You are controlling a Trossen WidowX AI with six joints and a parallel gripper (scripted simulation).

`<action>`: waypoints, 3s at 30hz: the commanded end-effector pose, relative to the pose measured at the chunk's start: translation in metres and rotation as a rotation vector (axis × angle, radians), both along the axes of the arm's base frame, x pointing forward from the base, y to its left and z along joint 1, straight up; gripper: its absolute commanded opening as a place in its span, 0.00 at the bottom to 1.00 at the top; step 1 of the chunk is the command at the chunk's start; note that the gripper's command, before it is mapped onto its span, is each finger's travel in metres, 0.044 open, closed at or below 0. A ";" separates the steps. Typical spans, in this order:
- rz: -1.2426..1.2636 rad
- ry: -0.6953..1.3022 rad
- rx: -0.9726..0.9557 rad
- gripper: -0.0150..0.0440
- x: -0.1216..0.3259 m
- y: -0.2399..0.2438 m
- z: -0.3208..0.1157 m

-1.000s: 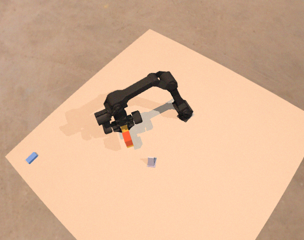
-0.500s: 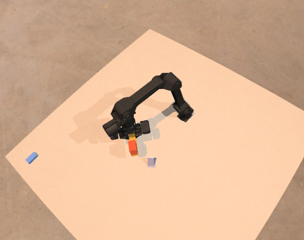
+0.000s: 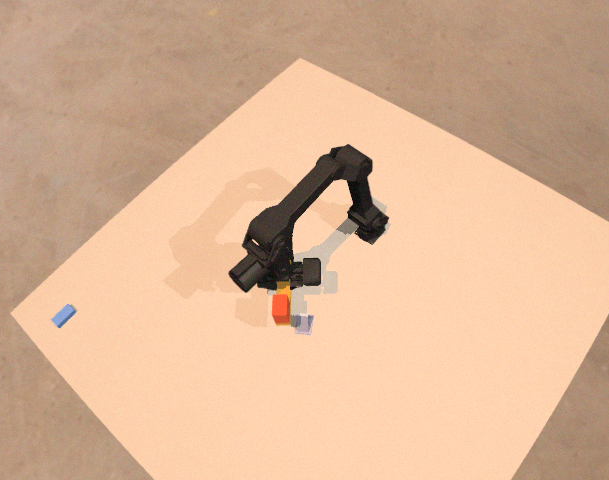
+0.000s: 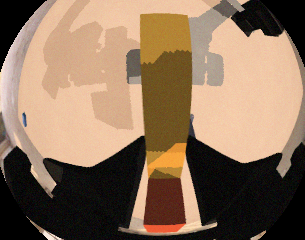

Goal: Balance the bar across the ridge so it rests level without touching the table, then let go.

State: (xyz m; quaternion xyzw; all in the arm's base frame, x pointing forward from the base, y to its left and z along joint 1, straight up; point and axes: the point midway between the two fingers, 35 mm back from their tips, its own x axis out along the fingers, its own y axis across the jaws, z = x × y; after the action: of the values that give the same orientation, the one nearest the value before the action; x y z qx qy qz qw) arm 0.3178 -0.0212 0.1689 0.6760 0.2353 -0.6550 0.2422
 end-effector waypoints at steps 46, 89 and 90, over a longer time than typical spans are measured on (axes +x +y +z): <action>-0.124 -0.001 0.005 0.25 -0.012 0.043 -0.043; -0.124 -0.001 0.005 0.25 -0.012 0.043 -0.045; -0.124 -0.001 0.005 0.25 -0.012 0.043 -0.045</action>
State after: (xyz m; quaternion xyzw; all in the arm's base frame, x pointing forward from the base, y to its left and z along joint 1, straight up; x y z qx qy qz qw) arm 0.3058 0.0221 0.1242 0.6896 0.1965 -0.6675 0.2008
